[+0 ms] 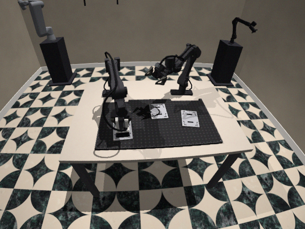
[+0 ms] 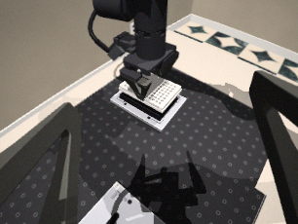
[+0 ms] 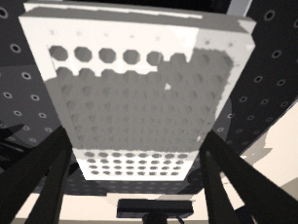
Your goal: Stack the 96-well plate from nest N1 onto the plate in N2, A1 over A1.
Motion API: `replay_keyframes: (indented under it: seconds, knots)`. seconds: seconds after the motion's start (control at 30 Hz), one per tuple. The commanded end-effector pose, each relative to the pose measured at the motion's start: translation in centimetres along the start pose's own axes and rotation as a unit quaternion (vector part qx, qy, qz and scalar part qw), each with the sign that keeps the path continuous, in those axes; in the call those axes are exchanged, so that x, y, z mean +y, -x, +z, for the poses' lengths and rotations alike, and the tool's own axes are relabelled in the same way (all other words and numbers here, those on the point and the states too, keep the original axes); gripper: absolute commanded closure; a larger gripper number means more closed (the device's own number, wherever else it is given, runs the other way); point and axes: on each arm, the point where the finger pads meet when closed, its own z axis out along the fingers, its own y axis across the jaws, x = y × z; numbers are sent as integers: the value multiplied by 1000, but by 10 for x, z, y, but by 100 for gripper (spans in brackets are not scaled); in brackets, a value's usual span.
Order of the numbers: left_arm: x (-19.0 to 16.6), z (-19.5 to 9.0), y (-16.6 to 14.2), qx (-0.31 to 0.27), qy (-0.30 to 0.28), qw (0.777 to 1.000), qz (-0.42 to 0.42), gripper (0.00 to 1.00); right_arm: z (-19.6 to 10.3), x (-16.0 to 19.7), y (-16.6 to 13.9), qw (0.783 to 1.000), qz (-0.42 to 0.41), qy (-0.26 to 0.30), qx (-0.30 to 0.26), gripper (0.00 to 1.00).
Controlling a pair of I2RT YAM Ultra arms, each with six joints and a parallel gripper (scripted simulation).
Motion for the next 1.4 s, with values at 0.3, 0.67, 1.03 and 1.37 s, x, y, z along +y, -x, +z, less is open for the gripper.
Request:
replay_keyframes:
  seconds: [0.3,0.67,1.03,1.37]
  knots:
    - [-1,0,1,-4,-1,1000,0,0,1,0,15,999,-6,10,-31,21]
    - [-1,0,1,-4,-1,1000,0,0,6,-2,13,1000,-5,8,-24,21]
    - [-1,0,1,-4,-1,1000,0,0,9,-4,5,1000,-2,6,-5,21]
    - [-1,0,1,-4,-1,1000,0,0,5,-4,7,1000,-2,7,-12,21]
